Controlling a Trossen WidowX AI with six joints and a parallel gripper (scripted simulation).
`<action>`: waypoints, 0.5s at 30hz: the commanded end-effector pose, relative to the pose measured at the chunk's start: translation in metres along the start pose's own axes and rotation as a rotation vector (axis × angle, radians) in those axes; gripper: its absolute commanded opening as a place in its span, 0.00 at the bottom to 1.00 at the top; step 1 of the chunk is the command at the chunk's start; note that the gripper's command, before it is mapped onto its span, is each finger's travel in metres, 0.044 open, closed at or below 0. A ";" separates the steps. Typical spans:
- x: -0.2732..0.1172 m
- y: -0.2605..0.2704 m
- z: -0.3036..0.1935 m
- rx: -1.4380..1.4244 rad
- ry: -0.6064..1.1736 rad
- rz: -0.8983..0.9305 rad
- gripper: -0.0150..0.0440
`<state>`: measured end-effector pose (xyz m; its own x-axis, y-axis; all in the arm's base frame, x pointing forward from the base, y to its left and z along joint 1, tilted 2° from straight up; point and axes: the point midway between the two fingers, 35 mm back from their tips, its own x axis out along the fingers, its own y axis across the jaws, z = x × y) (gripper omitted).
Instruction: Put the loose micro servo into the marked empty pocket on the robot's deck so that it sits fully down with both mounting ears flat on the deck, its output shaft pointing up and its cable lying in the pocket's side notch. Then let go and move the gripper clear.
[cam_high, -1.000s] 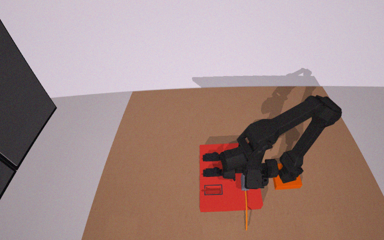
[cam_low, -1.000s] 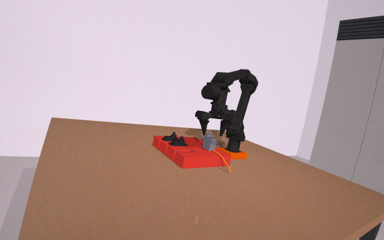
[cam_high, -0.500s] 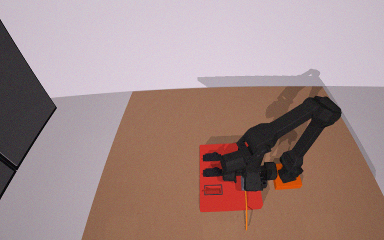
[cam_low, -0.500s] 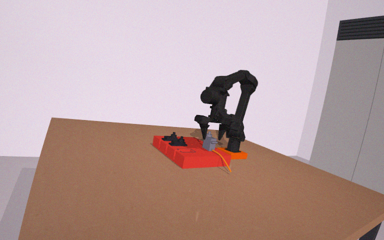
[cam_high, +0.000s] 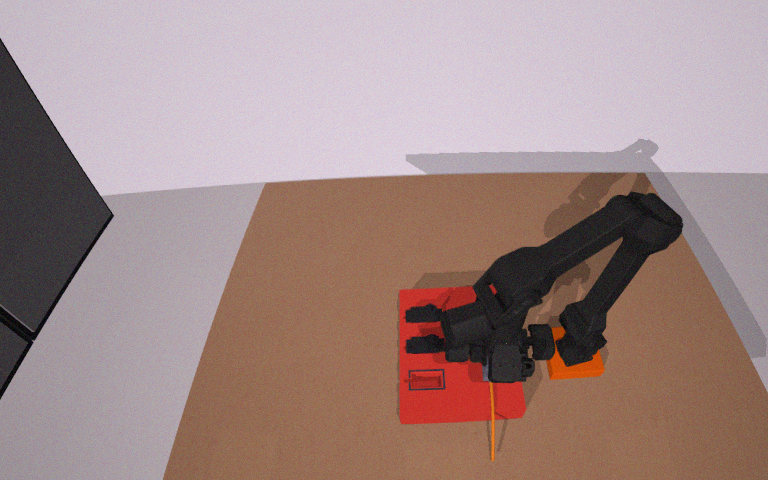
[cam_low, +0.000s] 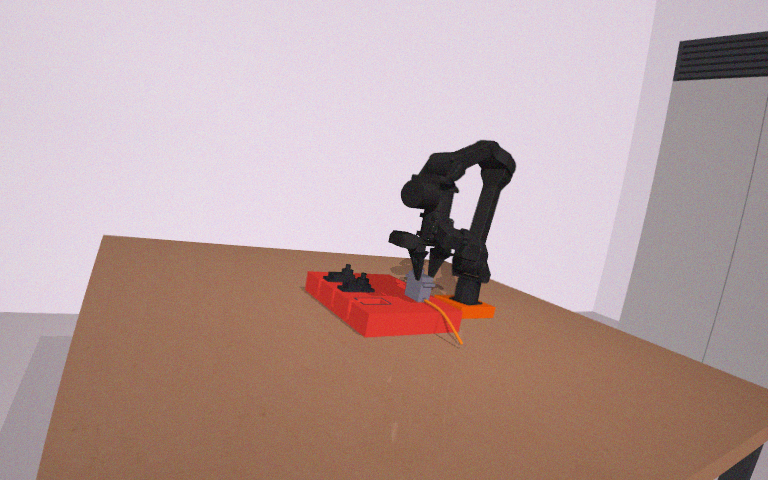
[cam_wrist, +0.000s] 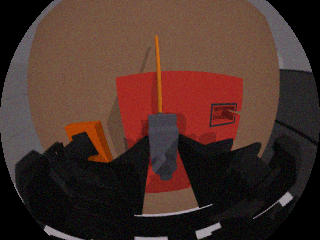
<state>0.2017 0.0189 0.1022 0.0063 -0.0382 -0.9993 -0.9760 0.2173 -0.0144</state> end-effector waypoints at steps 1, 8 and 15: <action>-0.002 0.000 0.001 0.001 -0.004 0.002 0.31; -0.026 0.003 0.000 0.001 -0.004 0.002 0.25; -0.030 0.004 -0.001 0.001 -0.004 0.002 0.25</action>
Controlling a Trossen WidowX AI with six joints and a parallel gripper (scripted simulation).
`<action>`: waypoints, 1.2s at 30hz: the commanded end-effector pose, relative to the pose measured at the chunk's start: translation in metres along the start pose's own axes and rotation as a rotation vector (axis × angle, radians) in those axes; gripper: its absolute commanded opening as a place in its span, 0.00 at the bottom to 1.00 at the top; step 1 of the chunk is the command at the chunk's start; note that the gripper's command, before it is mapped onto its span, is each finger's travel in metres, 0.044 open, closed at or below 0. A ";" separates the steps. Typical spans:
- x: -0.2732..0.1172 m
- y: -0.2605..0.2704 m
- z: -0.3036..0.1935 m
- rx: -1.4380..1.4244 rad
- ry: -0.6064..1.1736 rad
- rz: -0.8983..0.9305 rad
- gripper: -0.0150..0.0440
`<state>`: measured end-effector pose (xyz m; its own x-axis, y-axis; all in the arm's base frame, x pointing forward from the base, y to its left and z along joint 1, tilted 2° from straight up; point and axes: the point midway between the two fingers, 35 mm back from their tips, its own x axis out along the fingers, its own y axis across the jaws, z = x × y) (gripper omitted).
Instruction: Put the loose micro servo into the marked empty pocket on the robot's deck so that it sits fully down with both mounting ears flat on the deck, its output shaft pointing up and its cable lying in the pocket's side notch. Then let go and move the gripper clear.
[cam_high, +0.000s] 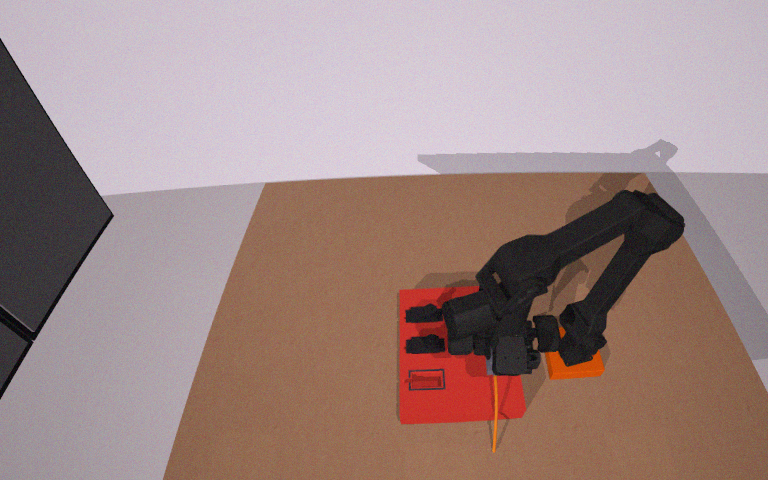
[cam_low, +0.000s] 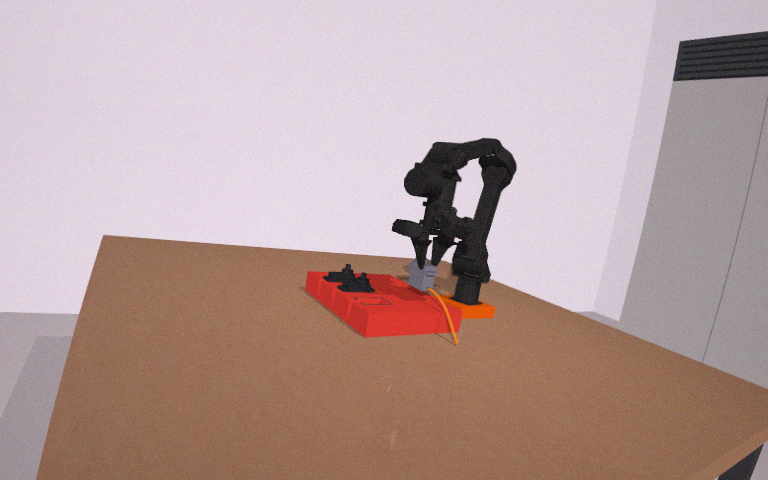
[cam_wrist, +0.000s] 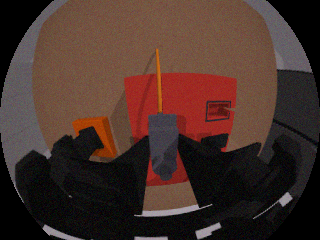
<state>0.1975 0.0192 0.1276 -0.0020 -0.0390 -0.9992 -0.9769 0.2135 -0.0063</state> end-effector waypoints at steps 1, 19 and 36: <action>-0.004 0.001 0.000 0.005 -0.006 -0.006 0.25; -0.005 -0.035 0.009 0.005 -0.007 -0.009 0.25; -0.005 -0.035 0.007 0.433 -0.009 -0.007 0.25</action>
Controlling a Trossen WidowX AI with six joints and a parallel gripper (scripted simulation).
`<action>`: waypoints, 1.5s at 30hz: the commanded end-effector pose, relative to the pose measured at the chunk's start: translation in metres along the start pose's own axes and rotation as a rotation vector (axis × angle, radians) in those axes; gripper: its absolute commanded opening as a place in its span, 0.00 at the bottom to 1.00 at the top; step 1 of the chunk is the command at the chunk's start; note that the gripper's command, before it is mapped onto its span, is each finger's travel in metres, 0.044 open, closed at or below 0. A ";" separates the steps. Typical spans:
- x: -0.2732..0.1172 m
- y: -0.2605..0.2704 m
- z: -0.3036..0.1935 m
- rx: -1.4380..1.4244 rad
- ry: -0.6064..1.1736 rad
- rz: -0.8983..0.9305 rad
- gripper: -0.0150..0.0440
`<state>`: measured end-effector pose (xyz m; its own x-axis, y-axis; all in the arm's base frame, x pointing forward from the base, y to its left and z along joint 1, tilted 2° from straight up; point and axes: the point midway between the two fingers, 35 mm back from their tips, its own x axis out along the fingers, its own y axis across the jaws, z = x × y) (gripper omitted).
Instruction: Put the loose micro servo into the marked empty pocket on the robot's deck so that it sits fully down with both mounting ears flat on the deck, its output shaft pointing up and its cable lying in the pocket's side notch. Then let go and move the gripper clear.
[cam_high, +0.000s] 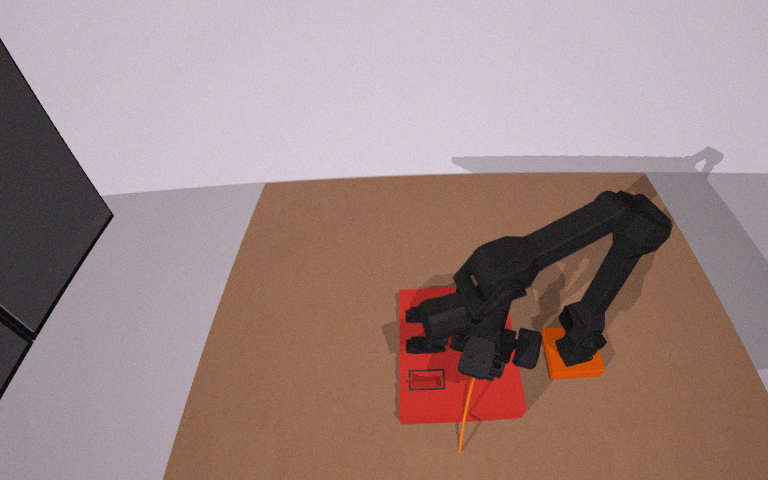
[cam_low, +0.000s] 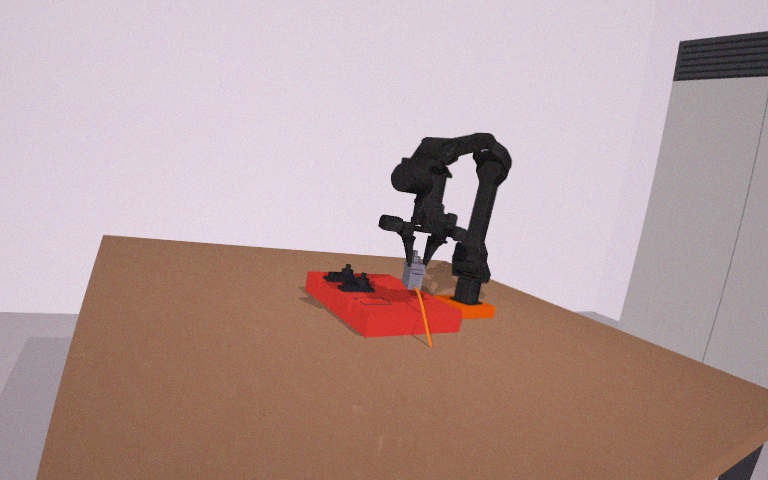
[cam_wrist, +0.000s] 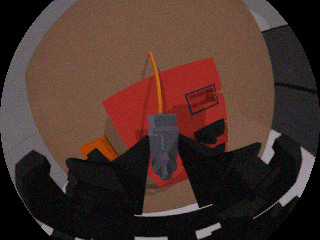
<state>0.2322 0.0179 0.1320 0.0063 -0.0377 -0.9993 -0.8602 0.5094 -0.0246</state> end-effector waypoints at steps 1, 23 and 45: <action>0.000 0.000 0.001 0.148 -0.004 0.000 0.25; 0.000 0.000 0.001 0.911 -0.004 0.002 0.25; -0.001 -0.014 0.006 1.205 -0.005 0.002 0.25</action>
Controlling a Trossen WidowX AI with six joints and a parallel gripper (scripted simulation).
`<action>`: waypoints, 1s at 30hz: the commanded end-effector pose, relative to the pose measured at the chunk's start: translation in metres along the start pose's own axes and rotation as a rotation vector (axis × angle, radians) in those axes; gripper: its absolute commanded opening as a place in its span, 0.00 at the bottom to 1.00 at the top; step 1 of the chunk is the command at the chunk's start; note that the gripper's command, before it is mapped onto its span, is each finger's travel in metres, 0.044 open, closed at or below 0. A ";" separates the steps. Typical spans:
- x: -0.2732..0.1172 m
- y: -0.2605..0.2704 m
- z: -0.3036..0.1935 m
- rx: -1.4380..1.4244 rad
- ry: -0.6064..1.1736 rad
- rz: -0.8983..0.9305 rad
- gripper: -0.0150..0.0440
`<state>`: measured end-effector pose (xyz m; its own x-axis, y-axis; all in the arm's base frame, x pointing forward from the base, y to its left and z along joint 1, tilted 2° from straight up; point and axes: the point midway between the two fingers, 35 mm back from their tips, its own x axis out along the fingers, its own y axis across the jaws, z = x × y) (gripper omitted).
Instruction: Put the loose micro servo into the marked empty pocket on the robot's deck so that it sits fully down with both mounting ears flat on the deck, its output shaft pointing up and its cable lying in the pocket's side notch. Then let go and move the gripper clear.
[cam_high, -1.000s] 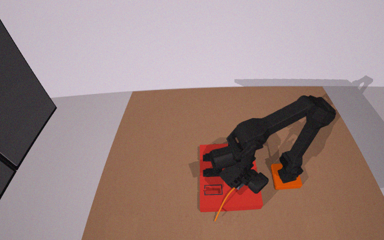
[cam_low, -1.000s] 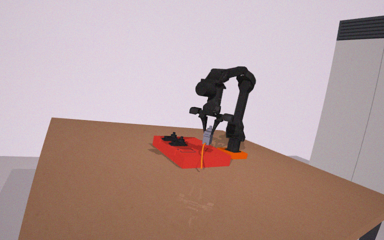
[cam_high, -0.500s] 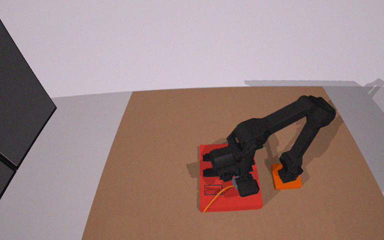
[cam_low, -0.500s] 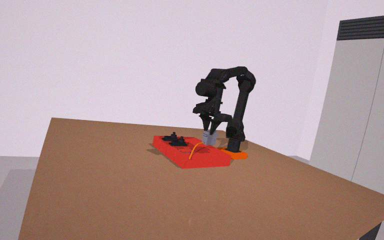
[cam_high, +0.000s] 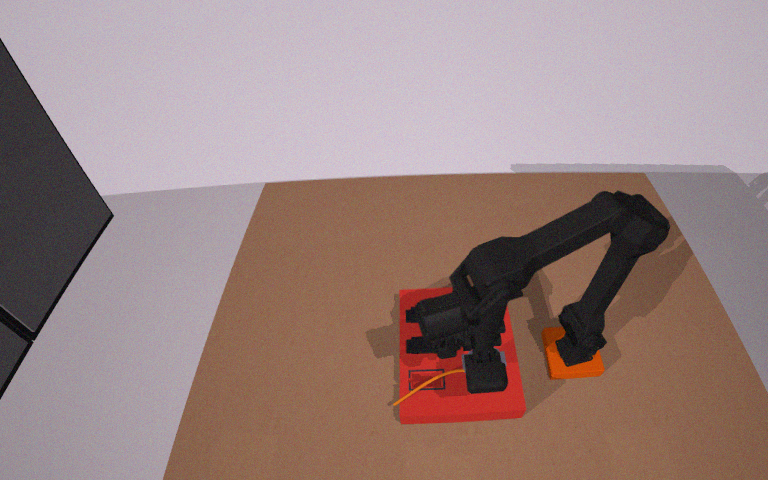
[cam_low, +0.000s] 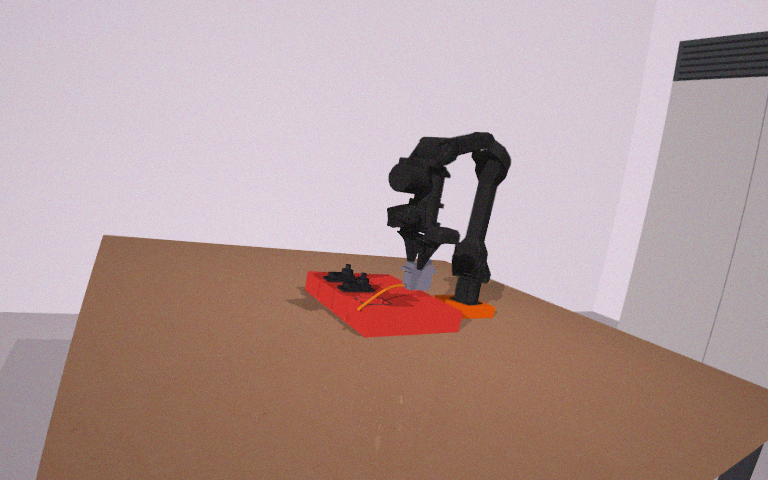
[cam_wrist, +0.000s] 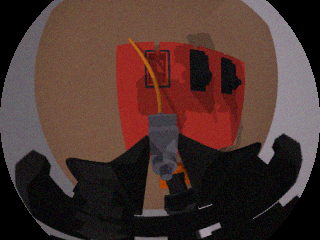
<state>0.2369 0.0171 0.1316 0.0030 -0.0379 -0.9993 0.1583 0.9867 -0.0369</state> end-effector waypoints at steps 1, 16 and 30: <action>-0.001 0.000 0.014 0.010 -0.006 0.004 0.25; -0.003 0.000 0.077 0.010 -0.012 0.004 0.25; -0.001 -0.001 0.105 0.010 -0.014 0.004 0.25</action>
<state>0.3374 0.0001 0.1333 0.0122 -0.0377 -0.9992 0.1749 0.9840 -0.0350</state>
